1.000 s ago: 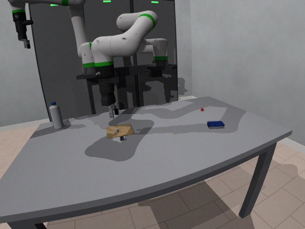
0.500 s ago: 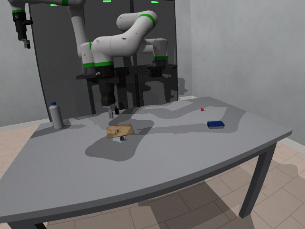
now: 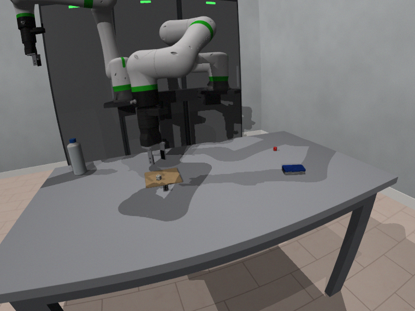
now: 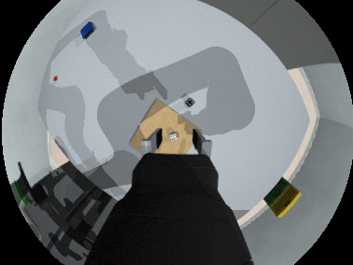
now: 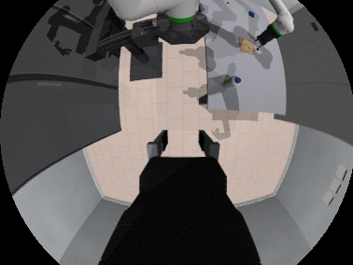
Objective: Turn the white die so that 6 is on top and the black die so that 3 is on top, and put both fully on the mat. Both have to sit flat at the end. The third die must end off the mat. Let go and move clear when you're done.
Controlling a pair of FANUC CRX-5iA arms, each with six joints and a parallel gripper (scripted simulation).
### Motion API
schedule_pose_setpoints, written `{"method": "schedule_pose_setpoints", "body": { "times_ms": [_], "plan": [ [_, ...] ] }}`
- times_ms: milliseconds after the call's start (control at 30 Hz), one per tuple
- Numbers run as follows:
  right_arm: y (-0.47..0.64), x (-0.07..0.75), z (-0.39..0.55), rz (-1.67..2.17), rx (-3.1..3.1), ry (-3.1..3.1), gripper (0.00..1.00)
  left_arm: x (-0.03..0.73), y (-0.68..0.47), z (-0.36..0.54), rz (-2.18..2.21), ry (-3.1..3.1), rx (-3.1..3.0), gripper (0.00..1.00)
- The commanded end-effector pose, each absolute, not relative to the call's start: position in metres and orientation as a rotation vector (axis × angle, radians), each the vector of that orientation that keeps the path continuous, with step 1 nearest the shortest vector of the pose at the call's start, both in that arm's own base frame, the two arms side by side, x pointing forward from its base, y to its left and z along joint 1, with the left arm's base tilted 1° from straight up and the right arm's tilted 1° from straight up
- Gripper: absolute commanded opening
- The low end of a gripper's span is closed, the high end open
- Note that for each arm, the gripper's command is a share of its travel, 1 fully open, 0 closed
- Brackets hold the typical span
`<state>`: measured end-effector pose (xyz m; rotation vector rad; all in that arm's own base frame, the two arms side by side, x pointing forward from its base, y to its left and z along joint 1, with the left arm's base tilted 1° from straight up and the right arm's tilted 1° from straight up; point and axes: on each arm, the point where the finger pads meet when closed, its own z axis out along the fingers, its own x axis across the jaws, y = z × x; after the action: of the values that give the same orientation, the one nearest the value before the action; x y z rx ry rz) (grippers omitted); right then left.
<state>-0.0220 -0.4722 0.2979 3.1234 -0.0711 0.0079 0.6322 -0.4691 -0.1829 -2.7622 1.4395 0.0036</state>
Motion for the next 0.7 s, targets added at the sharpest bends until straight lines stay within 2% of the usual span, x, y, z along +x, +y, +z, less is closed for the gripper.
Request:
{"method": "schedule_pose_setpoints", "body": {
  "times_ms": [0,667],
  "plan": [
    [-0.472,-0.022,0.299,0.007,3.121,-0.071,1.00,0.647,-0.467,-0.184,0.011,1.677,-2.634,1.00],
    [-0.472,-0.022,0.299,0.007,3.121,-0.071,1.00,0.689,-0.456,-0.196,0.019,2.384,-2.022,1.00]
  ]
}}
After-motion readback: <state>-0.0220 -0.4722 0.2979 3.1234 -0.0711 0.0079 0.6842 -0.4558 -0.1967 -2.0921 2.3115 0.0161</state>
